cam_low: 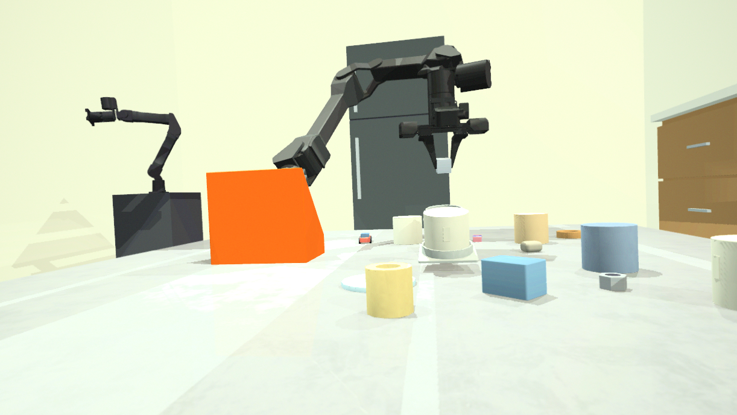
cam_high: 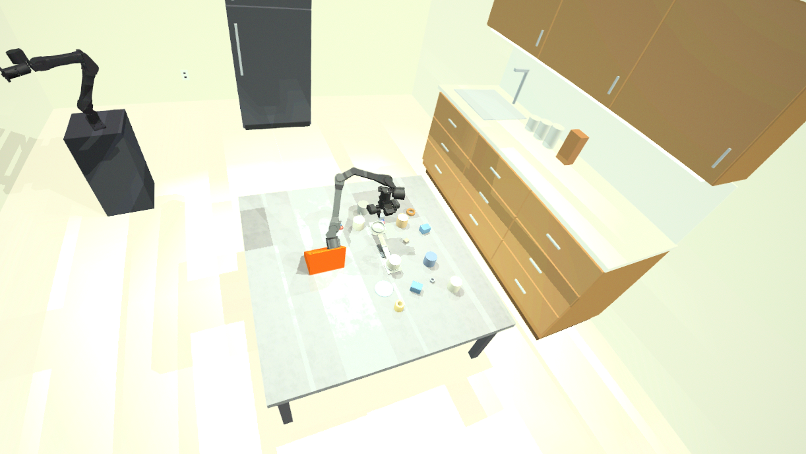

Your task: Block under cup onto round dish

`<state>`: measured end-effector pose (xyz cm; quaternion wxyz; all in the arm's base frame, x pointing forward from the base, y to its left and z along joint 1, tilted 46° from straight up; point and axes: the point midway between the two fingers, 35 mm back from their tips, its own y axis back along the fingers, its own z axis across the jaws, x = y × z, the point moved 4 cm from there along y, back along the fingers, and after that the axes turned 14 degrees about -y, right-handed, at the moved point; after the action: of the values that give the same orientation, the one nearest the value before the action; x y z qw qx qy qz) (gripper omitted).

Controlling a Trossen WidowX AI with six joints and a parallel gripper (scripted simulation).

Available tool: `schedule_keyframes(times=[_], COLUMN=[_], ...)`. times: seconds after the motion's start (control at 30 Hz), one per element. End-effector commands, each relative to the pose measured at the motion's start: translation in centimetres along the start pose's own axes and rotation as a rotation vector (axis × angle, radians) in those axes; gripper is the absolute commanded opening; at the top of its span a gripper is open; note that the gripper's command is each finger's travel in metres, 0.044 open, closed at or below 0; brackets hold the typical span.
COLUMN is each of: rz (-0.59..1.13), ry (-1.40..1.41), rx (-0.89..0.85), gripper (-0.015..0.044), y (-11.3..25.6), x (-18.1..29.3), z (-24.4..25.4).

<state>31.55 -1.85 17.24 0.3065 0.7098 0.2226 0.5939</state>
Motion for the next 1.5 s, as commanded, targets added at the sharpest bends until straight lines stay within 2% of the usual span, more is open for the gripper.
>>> schedule_keyframes(times=[0.0, 0.37, 0.7, 1.17, 1.47], rz=[-0.017, -0.049, -0.059, -0.044, -0.019], ry=[0.001, -0.003, -0.009, -0.009, -0.003], rx=[-0.014, -0.026, -0.024, -0.014, -0.008], gripper=[0.0000, 0.0000, 0.0000, 0.0000, 0.0000], y=[0.1, -0.8, -2.3, -6.0, -9.2], x=[-2.3, -11.8, -20.8, -32.3, -37.8], z=[1.0, 3.4, 3.3, -0.2, -3.8])
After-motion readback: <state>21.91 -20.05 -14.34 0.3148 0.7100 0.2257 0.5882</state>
